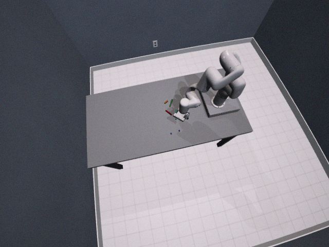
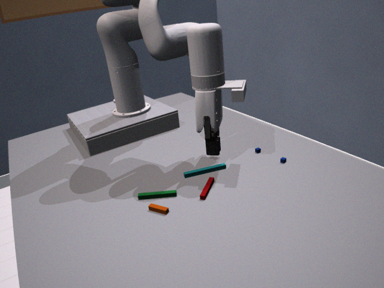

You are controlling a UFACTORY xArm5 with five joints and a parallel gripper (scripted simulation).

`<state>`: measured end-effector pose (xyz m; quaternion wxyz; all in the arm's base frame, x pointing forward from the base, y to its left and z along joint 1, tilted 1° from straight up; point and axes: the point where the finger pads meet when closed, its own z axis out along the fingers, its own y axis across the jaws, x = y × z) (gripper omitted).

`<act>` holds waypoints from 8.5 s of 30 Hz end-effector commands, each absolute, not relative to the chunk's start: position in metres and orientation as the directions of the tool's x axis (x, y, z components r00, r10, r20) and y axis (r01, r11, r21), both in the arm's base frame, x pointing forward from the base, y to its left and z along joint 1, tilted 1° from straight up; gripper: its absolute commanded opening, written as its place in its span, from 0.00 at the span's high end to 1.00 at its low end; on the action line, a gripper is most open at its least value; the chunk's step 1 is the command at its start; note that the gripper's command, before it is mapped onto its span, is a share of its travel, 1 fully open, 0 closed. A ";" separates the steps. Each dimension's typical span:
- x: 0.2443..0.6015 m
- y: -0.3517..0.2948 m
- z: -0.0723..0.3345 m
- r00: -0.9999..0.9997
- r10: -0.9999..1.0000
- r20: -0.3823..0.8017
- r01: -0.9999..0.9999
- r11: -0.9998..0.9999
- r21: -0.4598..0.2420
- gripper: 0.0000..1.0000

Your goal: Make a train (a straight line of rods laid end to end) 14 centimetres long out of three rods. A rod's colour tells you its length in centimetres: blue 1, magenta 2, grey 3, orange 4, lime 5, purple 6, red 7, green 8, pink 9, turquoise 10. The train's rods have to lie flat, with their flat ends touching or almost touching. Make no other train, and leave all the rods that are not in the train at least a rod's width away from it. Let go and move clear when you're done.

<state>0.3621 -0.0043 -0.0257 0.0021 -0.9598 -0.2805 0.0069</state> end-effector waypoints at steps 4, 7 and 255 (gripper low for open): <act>0.363 -0.004 -0.025 0.843 0.538 -0.010 0.538 -0.843 -0.006 0.96; 0.363 -0.004 -0.025 0.843 0.538 -0.010 0.538 -0.843 -0.006 0.96; 0.364 -0.003 0.051 0.843 0.539 -0.010 0.539 -0.843 -0.006 0.76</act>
